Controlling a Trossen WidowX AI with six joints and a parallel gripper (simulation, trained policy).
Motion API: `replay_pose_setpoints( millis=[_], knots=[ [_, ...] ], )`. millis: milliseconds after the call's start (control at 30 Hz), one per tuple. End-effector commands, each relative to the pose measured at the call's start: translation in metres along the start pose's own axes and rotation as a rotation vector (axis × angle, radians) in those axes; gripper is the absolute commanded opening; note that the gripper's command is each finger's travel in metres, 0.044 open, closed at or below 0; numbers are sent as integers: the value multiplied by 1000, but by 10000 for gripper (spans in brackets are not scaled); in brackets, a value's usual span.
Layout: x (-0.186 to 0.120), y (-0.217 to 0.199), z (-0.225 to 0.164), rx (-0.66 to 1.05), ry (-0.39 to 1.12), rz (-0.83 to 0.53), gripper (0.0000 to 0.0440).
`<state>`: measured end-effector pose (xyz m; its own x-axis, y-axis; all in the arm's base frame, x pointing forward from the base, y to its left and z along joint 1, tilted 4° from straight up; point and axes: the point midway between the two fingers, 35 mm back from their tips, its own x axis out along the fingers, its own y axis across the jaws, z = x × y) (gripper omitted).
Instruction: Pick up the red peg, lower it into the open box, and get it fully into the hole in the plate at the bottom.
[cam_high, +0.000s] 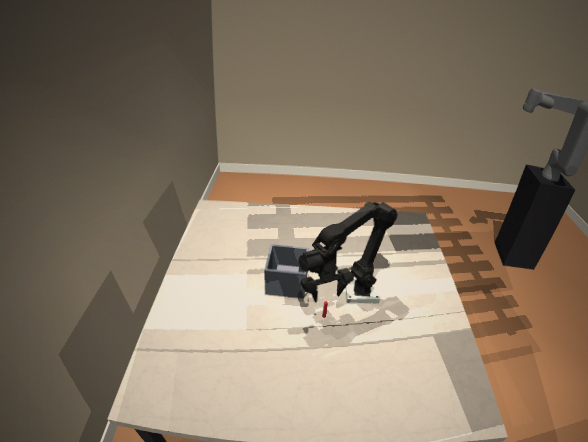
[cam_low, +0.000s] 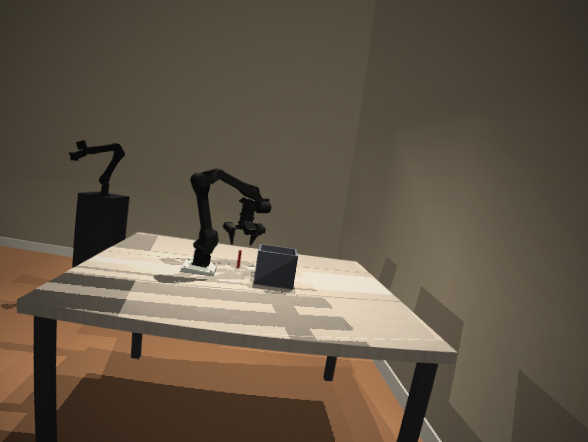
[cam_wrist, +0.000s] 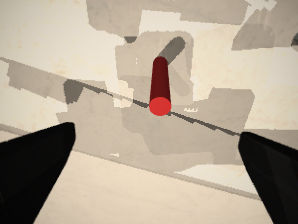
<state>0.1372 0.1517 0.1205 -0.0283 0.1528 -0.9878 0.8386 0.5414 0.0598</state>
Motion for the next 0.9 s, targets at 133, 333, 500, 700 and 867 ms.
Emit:
replay_pose_setpoints(
  millis=[133,333,500,700,867],
  knots=[
    [24,-5,4,51,30,-44,440],
    [42,-7,9,86,41,-63,425],
    [54,-8,12,102,51,-69,376],
    [63,-5,14,95,64,-76,229],
    [66,-2,14,82,79,-77,99]
  ],
)
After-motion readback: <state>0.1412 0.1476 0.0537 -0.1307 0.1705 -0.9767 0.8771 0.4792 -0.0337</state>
